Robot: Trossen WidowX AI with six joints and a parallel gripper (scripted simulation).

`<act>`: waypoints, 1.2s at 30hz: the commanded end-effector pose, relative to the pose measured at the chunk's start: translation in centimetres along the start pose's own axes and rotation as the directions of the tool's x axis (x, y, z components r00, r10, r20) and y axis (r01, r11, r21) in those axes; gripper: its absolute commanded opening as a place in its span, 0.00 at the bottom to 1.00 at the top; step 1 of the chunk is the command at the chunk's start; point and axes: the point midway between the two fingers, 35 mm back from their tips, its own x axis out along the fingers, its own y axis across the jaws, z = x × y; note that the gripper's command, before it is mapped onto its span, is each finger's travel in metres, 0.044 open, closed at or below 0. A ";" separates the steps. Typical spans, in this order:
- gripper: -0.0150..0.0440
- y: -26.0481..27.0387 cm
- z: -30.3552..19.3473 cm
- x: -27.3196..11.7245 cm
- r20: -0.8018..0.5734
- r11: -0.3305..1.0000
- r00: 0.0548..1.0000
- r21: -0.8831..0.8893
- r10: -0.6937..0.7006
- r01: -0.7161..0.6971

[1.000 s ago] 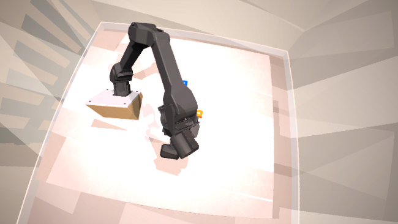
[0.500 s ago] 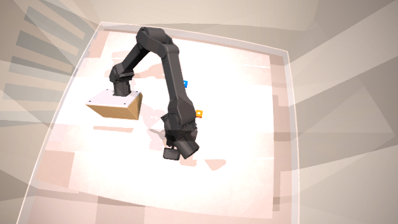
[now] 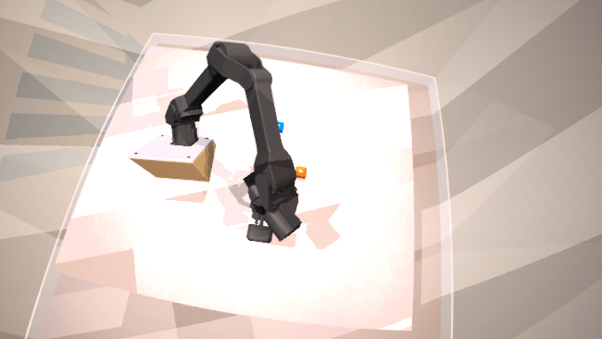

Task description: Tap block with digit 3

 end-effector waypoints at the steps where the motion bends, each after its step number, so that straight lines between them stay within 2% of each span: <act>1: 0.29 0.1 -0.1 0.8 -0.001 1.000 1.000 0.004 0.007 -0.007; 20: 0.29 0.2 -0.1 2.8 -0.001 1.000 1.000 0.004 0.009 -0.009; 23: 0.29 0.1 -0.1 0.1 -0.001 1.000 1.000 0.004 0.006 -0.006; 27: 0.29 0.1 -0.1 -0.3 -0.001 1.000 1.000 0.005 0.007 -0.007; 30: 0.42 2.3 1.0 -1.4 0.000 1.000 1.000 0.008 -0.002 0.002; 36: 0.69 11.8 3.6 -4.7 0.004 1.000 1.000 0.014 -0.023 0.023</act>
